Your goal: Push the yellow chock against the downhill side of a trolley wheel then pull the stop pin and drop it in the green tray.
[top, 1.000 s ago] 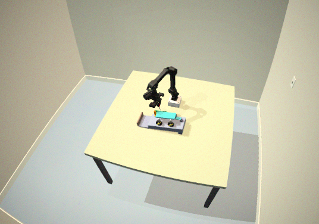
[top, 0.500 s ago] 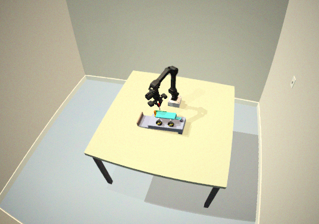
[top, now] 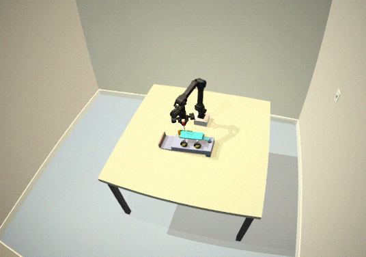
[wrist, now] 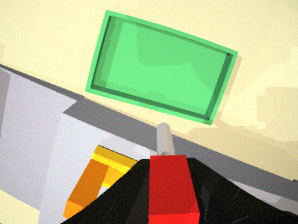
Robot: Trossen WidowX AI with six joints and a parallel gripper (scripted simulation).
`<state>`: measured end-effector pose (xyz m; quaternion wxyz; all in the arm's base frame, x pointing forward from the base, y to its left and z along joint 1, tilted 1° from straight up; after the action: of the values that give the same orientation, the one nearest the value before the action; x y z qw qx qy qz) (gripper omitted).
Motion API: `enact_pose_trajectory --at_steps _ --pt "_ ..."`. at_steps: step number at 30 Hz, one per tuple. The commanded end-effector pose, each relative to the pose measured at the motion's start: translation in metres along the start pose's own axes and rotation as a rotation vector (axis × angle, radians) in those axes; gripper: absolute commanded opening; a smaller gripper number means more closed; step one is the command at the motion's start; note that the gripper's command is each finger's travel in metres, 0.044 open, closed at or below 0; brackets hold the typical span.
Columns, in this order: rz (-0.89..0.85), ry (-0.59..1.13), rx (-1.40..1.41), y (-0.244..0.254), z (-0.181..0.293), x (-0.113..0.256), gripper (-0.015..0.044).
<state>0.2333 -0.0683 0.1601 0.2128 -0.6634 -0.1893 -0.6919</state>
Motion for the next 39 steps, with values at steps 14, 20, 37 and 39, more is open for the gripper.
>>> enact_pose_trajectory --at_steps 14,20,37,39 --pt "-0.055 -0.019 -0.286 -0.004 0.001 -0.001 0.0" --pt "-0.057 -0.024 -0.308 -0.009 -0.01 -0.012 0.0" --pt "-0.211 -0.055 -0.315 -0.011 -0.018 -0.042 0.0" --pt "-0.225 -0.056 -0.316 -0.008 -0.019 -0.049 0.0"
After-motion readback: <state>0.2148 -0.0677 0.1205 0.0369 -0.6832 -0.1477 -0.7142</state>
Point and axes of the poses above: the point midway between the two fingers, 35 mm back from their tips, its own x axis back along the fingers, its own y axis across the jaws, z = x × y, the point moved 4 cm from there along x, back along the fingers, and after that the axes turned 2 degrees about x, right-handed, at the moved point
